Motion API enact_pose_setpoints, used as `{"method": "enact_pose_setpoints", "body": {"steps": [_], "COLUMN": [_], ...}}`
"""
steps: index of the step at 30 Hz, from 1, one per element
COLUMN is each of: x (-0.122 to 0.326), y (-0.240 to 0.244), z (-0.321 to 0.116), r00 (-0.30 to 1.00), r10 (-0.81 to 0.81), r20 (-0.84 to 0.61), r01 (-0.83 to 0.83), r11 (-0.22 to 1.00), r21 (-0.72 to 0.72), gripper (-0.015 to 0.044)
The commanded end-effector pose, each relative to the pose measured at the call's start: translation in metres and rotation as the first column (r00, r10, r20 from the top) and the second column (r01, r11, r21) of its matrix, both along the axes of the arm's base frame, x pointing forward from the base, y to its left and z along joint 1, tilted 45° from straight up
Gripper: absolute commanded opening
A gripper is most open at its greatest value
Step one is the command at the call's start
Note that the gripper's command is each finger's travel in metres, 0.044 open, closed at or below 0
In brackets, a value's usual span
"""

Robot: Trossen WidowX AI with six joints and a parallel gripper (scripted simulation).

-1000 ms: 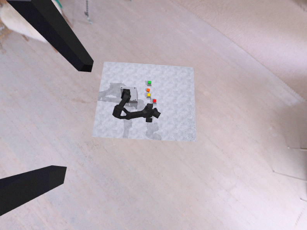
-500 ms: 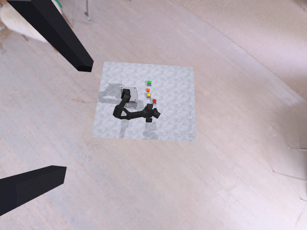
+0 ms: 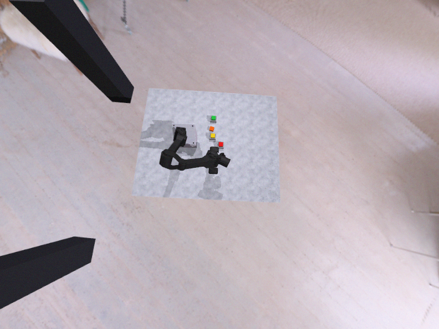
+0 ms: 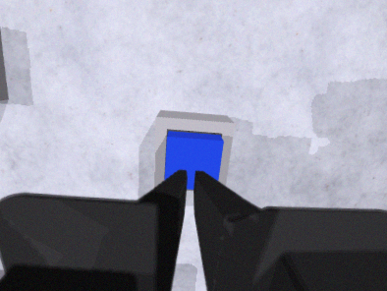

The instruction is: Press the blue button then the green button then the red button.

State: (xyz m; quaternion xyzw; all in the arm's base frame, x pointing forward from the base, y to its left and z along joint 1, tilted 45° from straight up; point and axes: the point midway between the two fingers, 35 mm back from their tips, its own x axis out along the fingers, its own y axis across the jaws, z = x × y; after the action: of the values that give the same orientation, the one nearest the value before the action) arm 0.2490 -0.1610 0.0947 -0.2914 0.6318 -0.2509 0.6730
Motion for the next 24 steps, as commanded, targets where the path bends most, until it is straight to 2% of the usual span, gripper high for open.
{"method": "enact_pose_setpoints", "body": {"steps": [1, 6, 13, 15, 24], "x": [-0.001, -0.005, -0.004, 0.005, 0.046], "y": [0.004, 0.045, 0.048, 0.062, 0.157], "z": [0.007, 0.047, 0.048, 0.041, -0.035], "r00": [1.000, 1.000, 1.000, 0.995, 0.995], "r10": [-0.007, -0.007, 0.003, 0.079, 0.086], "r20": [0.005, 0.004, -0.004, -0.067, -0.040], "r01": [0.007, 0.007, -0.003, -0.080, -0.083], "r11": [1.000, 1.000, 1.000, 0.997, 0.994], "r21": [-0.005, -0.002, -0.004, -0.017, 0.071], "gripper": [0.0020, 0.0020, 0.0020, 0.0020, 0.0020]}}
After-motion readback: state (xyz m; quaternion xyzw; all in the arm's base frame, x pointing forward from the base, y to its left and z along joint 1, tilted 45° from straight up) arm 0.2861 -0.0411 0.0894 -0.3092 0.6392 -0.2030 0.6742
